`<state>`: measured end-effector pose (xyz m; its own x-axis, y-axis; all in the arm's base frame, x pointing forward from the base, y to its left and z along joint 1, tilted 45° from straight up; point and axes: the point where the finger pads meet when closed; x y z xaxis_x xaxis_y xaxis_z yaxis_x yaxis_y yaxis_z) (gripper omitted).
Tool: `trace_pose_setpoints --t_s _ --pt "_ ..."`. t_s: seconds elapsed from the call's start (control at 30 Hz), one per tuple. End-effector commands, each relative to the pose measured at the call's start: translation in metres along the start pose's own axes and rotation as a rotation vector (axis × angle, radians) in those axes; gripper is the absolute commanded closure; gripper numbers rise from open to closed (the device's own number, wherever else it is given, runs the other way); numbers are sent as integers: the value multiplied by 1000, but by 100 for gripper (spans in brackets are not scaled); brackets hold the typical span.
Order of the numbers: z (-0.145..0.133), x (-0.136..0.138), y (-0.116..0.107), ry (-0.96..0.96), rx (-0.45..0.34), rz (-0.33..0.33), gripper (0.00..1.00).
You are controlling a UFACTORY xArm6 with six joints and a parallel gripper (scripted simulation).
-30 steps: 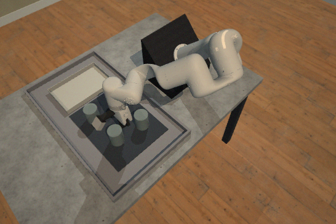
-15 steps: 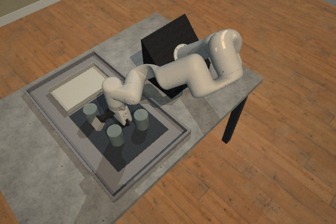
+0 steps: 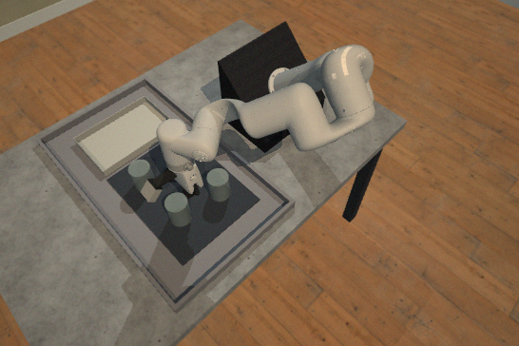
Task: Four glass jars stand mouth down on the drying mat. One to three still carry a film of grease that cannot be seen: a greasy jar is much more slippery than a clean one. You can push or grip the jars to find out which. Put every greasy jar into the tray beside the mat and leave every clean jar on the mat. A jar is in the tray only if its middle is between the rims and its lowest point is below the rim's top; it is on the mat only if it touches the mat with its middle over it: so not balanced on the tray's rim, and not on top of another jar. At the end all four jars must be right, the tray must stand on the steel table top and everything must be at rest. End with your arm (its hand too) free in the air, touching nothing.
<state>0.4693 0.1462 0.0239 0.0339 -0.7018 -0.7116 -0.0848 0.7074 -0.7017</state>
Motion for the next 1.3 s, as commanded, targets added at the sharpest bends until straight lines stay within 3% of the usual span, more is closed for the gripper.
trace_pose_setpoints --t_s 0.0,1.27 --pt "2 0 -2 -1 3 -1 100" --pt "6 0 -6 -1 3 -1 100"
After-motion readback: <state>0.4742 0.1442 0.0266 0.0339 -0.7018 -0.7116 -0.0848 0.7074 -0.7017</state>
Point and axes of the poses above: the point where the finger pads meet when closed, its own y axis out along the fingers, its own x axis across the jaws, z = x × y, and after that the axes turned 3 degrees about y, right-handed
